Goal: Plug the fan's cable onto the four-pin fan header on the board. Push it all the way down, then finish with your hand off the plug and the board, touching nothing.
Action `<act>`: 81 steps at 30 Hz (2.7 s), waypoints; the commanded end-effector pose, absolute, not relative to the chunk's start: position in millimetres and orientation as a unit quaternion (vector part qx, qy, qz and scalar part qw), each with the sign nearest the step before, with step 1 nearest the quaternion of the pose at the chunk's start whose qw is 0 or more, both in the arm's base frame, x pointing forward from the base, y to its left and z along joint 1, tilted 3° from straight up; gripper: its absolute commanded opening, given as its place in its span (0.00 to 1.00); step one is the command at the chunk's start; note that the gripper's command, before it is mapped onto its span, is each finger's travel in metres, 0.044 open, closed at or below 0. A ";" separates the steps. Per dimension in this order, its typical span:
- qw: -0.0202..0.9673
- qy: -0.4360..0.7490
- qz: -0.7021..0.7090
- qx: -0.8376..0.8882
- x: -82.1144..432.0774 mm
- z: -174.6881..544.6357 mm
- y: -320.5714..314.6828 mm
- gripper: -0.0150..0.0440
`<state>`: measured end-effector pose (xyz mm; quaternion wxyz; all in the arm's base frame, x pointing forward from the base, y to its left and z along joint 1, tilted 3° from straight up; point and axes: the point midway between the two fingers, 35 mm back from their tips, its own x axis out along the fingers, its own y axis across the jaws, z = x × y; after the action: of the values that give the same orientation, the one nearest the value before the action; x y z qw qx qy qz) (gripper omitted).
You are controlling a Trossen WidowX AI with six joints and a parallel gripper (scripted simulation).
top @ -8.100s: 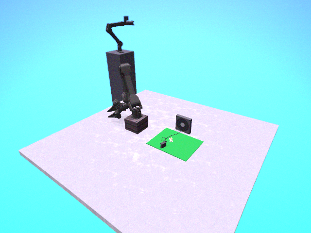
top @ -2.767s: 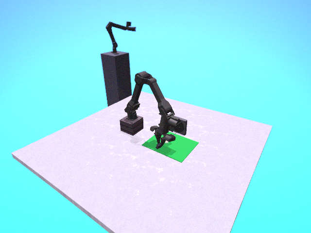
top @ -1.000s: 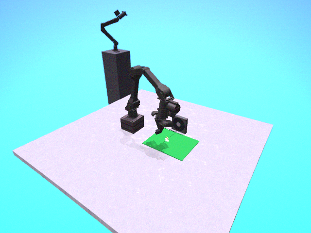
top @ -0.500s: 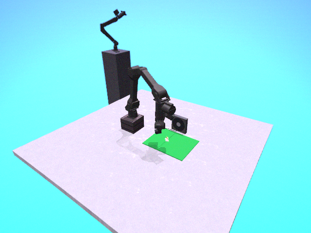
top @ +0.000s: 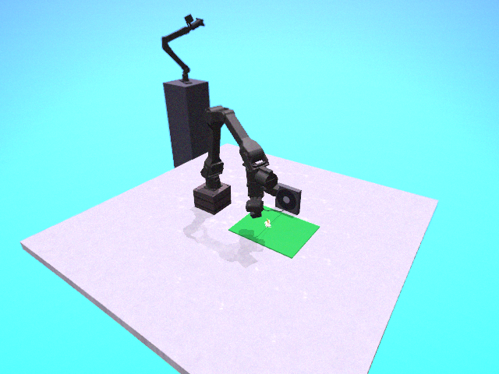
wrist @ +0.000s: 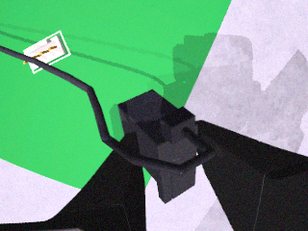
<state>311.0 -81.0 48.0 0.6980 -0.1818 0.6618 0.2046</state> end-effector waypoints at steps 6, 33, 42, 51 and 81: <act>0.726 0.635 0.217 -0.154 314.0 35.6 -81.7 0.25; 0.810 0.528 0.242 -0.084 322.7 10.3 -88.2 0.25; 0.834 0.488 0.248 -0.066 323.6 5.8 -90.8 0.25; 0.857 0.446 0.254 -0.052 323.1 3.1 -93.4 0.25; 0.916 0.296 0.268 -0.025 311.3 6.1 -100.6 0.25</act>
<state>313.6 -100.9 5.5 0.9125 -0.0269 0.3099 0.2657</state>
